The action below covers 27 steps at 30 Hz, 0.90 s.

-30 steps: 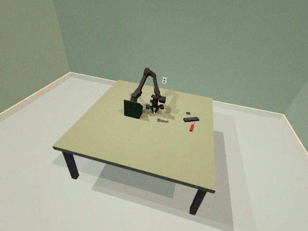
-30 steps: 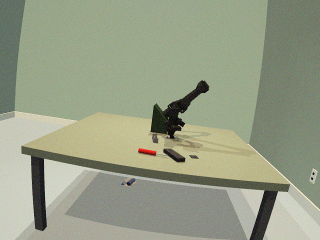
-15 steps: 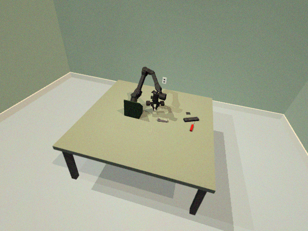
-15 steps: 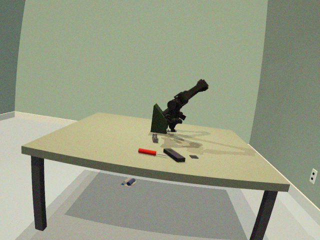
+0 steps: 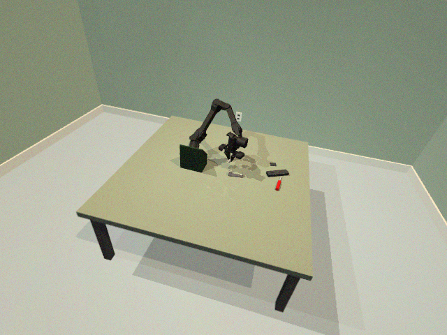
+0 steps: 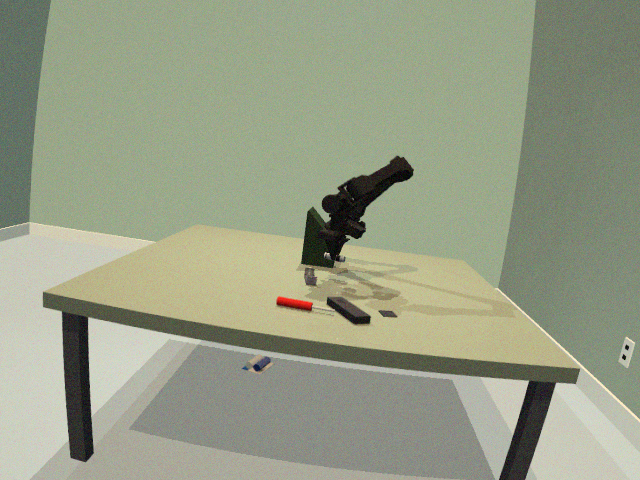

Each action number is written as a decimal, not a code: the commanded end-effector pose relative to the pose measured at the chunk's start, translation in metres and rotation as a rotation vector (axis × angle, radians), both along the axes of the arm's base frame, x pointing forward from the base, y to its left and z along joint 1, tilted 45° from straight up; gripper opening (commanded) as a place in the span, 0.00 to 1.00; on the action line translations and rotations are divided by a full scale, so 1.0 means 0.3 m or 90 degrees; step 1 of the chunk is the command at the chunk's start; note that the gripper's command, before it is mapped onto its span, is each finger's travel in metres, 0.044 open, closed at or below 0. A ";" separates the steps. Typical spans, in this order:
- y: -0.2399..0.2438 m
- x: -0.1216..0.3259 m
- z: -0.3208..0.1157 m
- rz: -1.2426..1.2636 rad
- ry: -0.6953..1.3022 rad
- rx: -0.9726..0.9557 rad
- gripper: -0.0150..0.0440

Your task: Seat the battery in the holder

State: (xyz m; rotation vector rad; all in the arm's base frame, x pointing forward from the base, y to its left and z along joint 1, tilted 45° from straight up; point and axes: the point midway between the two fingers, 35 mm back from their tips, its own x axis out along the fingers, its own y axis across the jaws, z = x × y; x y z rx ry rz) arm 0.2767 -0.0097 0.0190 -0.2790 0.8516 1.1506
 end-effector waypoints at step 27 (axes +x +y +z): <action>-0.197 0.167 -0.146 -0.458 0.494 0.070 0.36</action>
